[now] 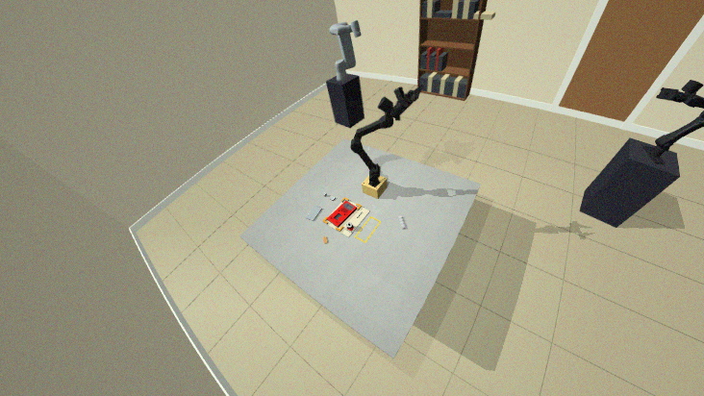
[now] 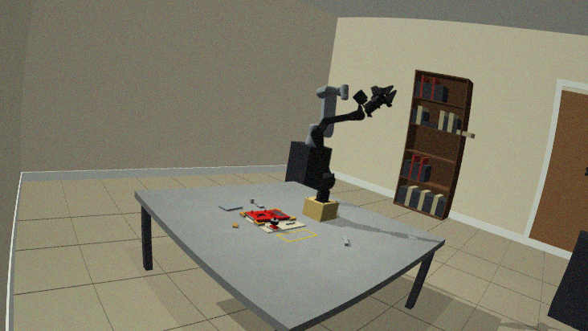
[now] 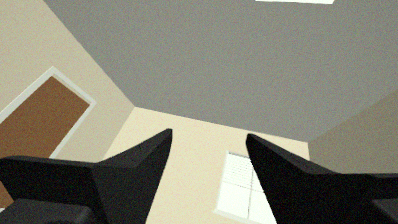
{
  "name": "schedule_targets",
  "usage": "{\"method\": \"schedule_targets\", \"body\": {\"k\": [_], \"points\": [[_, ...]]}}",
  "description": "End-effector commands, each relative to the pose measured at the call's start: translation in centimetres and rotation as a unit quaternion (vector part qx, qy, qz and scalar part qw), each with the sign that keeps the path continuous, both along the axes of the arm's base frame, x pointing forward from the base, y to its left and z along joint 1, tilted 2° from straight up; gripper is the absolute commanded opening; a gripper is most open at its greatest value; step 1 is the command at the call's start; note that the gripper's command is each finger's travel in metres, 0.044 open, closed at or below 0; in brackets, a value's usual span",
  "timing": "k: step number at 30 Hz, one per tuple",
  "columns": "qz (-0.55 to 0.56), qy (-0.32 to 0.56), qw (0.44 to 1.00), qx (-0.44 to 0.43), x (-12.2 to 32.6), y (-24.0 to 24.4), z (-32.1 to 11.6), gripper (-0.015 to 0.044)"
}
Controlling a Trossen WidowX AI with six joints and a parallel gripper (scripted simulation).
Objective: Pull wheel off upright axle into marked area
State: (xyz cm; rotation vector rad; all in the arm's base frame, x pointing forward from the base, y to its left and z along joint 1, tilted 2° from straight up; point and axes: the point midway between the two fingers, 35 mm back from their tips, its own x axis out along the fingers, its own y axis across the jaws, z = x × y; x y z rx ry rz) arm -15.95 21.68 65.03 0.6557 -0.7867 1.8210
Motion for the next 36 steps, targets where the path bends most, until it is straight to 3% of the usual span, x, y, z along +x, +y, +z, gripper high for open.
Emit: {"method": "schedule_targets", "body": {"k": [1, 9, 21, 36], "points": [[-0.007, -0.002, 1.0, -0.03, 0.2, 2.2, -1.1, 0.03], [-0.034, 0.008, 0.99, -0.14, 2.1, 9.1, -5.3, 0.03], [-0.082, 0.075, 0.956, -0.272, 8.6, 17.0, -11.9, 0.03], [-0.177, 0.236, 0.849, -0.438, 22.2, 23.0, -22.6, 0.03]]}}
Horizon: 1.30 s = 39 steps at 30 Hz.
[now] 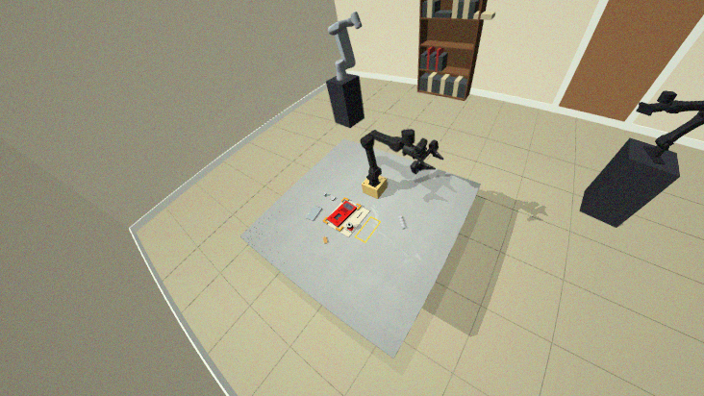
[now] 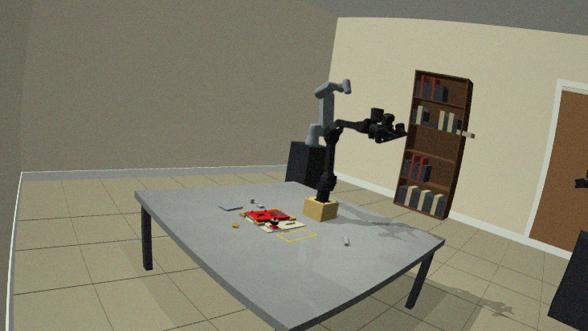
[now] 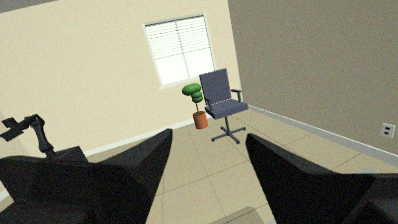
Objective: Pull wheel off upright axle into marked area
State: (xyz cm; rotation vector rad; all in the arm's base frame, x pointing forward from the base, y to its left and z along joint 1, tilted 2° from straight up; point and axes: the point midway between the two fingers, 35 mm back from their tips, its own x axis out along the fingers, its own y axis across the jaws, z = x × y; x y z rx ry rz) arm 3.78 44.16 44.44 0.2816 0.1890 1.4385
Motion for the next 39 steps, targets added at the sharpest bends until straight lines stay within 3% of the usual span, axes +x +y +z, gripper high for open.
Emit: {"method": "schedule_targets", "body": {"k": [1, 13, 25, 32, 39], "points": [[-0.036, 0.044, 0.998, -0.037, 3.5, 0.6, -2.7, 0.03], [-0.182, 0.177, 0.958, -0.133, 15.5, -1.3, -11.1, 0.03], [-0.314, 0.318, 0.875, -0.187, 24.3, -6.4, -18.6, 0.03], [-0.412, 0.434, 0.775, -0.203, 29.0, -11.7, -24.1, 0.03], [-0.51, 0.544, 0.637, -0.196, 32.3, -18.5, -29.4, 0.03]]}}
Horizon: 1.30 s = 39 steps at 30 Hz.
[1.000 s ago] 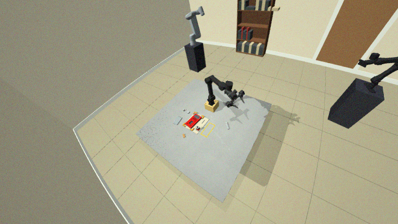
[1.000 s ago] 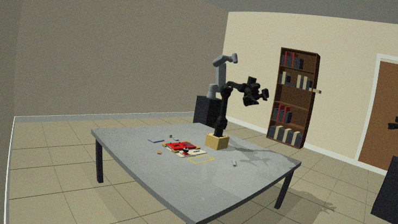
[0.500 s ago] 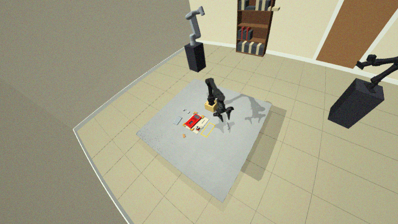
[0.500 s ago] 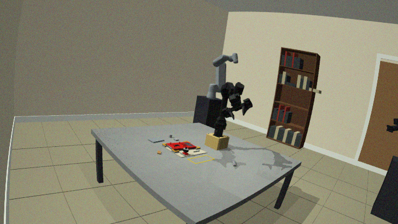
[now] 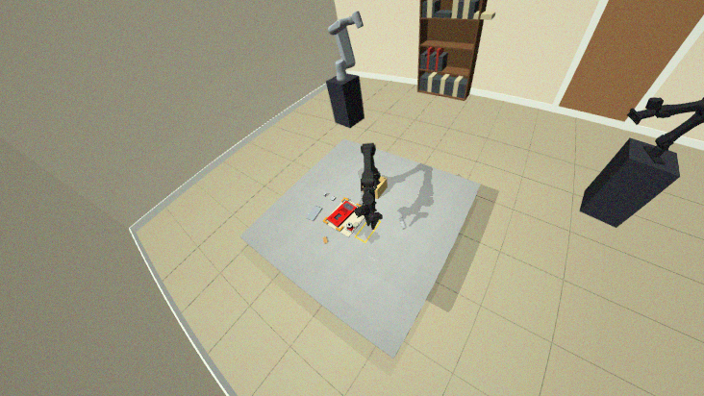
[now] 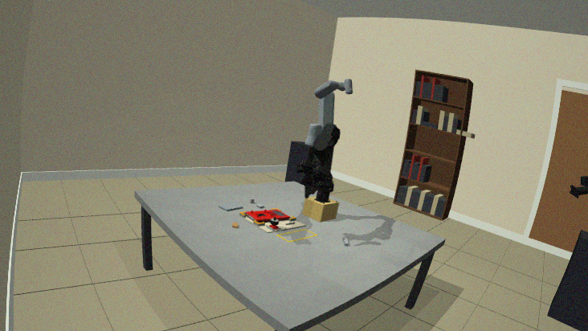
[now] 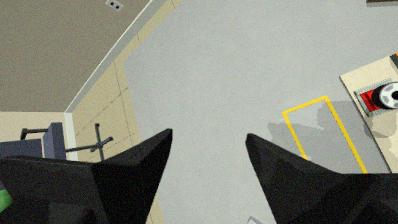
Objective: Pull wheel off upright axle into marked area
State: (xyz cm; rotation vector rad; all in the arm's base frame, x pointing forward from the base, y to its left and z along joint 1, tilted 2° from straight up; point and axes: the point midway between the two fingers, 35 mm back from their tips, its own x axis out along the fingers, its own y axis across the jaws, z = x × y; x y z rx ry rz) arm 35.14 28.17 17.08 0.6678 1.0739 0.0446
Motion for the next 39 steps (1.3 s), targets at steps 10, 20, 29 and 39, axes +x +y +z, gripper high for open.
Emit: {"method": "schedule_targets", "body": {"k": [10, 20, 29, 39], "points": [[-0.317, 0.215, 0.923, -0.027, 2.2, -13.7, -8.7, 0.03], [-0.463, 0.299, 0.833, -0.037, 1.0, -20.0, -11.7, 0.03], [-0.463, 0.299, 0.833, -0.038, 0.7, -20.8, -12.6, 0.03], [-0.463, 0.3, 0.833, -0.038, 0.7, -20.8, -19.2, 0.03]]}}
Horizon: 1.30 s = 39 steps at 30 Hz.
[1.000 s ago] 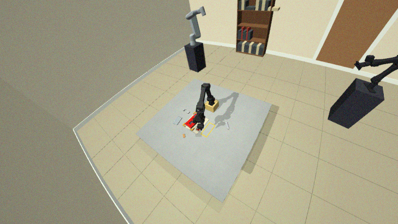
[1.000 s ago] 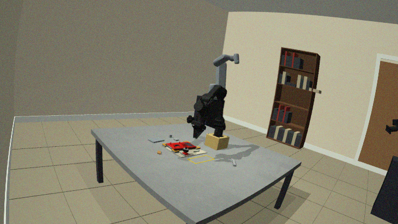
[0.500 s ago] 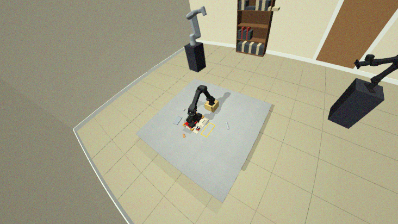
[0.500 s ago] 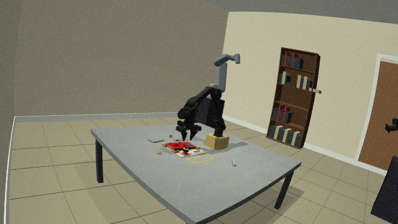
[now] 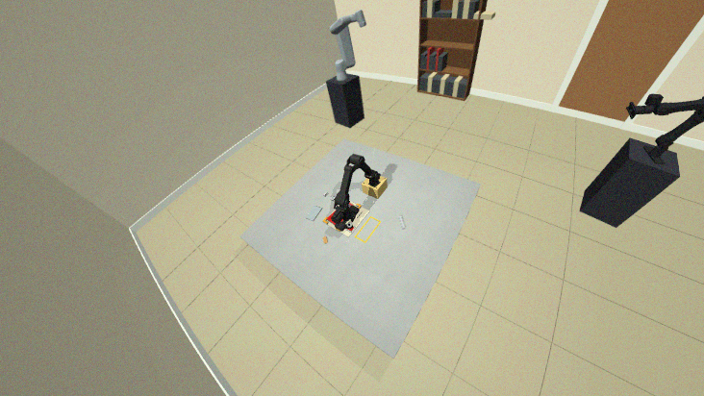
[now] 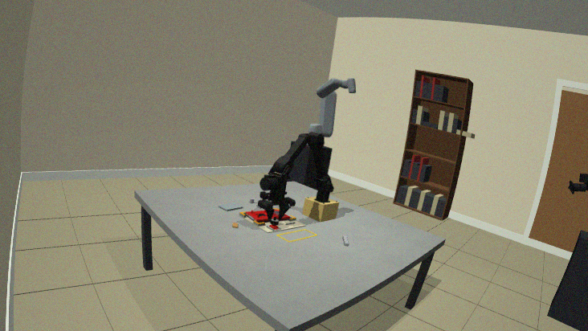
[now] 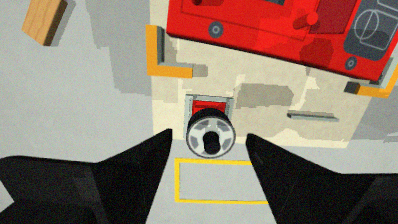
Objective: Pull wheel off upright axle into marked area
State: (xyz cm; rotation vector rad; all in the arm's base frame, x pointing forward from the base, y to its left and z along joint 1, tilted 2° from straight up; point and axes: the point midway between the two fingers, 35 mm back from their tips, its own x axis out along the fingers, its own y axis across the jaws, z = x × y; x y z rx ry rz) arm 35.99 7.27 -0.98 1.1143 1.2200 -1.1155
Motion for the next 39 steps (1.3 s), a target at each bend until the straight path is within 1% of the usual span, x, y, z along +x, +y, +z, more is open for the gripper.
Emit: {"method": "schedule_targets", "body": {"k": [1, 2, 3, 19, 25, 26, 39], "points": [[0.003, 0.001, 1.0, 0.001, -0.15, 0.07, -1.13, 0.03], [0.003, 0.001, 1.0, 0.001, -0.15, 0.07, -1.13, 0.03], [0.0, 0.006, 1.0, -0.001, -0.32, -0.03, -0.85, 0.0274], [0.0, 0.006, 1.0, -0.001, -0.32, -0.03, -0.85, 0.0167], [0.001, 0.006, 1.0, -0.001, -0.32, -0.03, -0.74, 0.001], [0.001, 0.006, 1.0, -0.001, -0.32, -0.03, -0.71, 0.0], [0.001, 0.005, 1.0, -0.001, -0.3, -0.01, -0.28, 0.0]]}}
